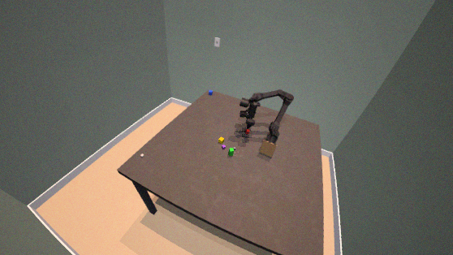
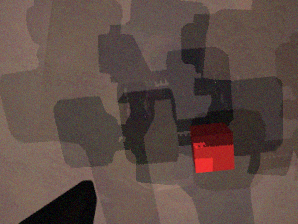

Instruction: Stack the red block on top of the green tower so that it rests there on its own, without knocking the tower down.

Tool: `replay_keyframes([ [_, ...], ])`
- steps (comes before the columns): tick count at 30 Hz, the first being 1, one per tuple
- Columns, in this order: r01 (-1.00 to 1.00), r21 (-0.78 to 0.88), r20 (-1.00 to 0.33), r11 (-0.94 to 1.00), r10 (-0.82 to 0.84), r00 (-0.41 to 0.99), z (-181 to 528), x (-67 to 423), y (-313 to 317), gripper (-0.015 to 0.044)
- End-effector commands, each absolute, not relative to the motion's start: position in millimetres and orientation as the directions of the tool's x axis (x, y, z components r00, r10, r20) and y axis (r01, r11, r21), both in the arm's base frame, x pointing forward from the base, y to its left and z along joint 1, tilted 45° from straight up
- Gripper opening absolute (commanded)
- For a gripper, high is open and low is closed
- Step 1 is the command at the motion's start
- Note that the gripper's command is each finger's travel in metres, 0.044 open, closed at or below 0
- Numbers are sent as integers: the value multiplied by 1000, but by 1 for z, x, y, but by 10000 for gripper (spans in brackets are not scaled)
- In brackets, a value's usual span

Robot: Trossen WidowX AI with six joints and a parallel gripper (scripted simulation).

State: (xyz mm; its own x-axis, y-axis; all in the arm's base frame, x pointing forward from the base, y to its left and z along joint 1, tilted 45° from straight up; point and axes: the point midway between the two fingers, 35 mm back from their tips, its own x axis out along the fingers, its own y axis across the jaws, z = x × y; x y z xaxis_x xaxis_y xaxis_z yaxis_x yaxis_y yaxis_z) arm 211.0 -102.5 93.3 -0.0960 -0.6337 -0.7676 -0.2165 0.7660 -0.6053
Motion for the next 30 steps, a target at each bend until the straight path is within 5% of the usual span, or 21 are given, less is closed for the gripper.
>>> replay_keyframes([
  [1,-237,-644,-715,727,-683,-151,103,197,-120,440],
  [30,-238,-647,-712,725,-686,-154,60,190,-159,440],
])
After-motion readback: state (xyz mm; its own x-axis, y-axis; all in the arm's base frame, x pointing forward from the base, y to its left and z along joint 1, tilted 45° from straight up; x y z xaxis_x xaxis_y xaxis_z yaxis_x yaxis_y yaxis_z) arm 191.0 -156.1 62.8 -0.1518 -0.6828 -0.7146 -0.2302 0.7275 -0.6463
